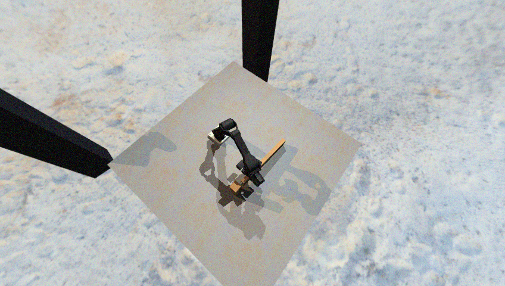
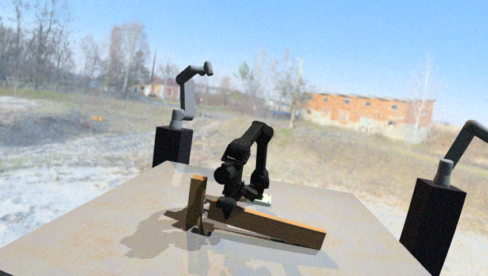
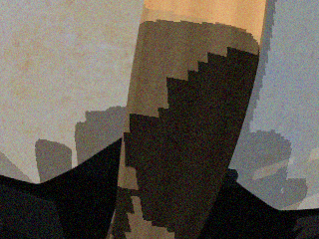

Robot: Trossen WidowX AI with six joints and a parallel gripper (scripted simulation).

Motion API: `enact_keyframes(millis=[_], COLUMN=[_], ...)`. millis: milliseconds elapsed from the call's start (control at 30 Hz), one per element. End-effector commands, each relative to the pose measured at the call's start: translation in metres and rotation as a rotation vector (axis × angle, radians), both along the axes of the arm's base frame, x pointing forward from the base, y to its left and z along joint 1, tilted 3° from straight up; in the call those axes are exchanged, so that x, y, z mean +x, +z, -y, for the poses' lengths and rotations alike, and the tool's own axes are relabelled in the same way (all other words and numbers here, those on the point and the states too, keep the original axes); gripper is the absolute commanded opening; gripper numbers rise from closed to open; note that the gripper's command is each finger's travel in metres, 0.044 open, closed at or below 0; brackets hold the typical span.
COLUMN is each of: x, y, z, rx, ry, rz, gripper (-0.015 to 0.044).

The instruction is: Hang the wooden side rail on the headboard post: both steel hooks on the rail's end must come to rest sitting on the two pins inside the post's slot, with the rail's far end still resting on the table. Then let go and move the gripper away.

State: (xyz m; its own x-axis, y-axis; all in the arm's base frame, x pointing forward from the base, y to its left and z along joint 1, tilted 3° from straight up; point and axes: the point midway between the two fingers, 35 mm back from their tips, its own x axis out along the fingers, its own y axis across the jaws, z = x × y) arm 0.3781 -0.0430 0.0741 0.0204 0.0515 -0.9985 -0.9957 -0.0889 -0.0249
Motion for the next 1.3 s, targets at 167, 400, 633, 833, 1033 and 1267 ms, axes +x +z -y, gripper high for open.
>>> enact_keyframes(millis=[167, 400, 633, 833, 1033, 1267], x=[0.0032, 0.0026, 0.0030, 0.0033, 0.0029, 0.0022], y=[0.0060, 0.0052, 0.0044, 0.0037, 0.0030, 0.0021], z=[0.0022, 0.0031, 0.0038, 0.0044, 0.0051, 0.0060], rx=[-0.004, -0.004, -0.004, -0.004, -0.004, -0.004], ry=[0.001, 0.001, 0.001, 0.001, 0.001, 0.001], rz=[0.017, 0.017, 0.017, 0.017, 0.017, 0.016], gripper=[0.0000, 0.0000, 0.0000, 0.0000, 0.0000, 0.0000])
